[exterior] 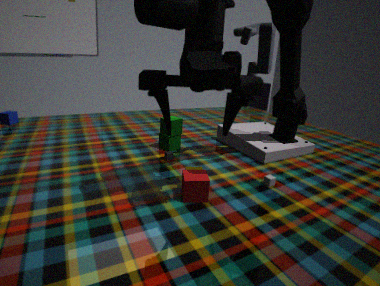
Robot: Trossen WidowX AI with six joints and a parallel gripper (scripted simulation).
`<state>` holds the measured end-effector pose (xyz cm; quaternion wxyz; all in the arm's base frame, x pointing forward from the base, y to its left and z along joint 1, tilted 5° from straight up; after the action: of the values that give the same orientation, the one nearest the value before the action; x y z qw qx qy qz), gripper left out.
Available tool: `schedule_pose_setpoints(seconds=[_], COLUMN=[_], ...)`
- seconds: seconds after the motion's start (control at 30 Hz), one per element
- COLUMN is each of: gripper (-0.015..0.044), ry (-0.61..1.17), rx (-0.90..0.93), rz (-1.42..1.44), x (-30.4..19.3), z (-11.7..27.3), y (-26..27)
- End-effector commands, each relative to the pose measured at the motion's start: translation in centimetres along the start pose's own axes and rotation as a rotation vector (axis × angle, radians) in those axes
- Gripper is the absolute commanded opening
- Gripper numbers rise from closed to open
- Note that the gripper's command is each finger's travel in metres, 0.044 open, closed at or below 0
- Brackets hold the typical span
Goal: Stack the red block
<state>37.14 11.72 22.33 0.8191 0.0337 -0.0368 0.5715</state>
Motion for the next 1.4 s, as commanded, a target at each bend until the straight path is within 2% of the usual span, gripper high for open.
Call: schedule_pose_setpoints(seconds=[0.0,0.17,0.4,1.37], gripper=[0.044,0.044,0.044,0.044], ry=[0.01,0.01,0.01,0.009], rx=[0.005,0.005,0.005,0.006], rz=[0.013,0.013,0.013,0.013], x=[0.2,0.2,0.2,0.4], z=[0.1,-1.5,-5.8,-9.5], y=[0.0,-0.1,0.1,0.1])
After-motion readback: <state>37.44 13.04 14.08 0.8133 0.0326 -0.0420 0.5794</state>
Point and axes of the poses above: the point midway between the two fingers, 35 mm back from their tips, its own z axis back along the fingers, its own y axis across the jaws, x = y × z, the point moved 9 cm from there along z, back along the fingers
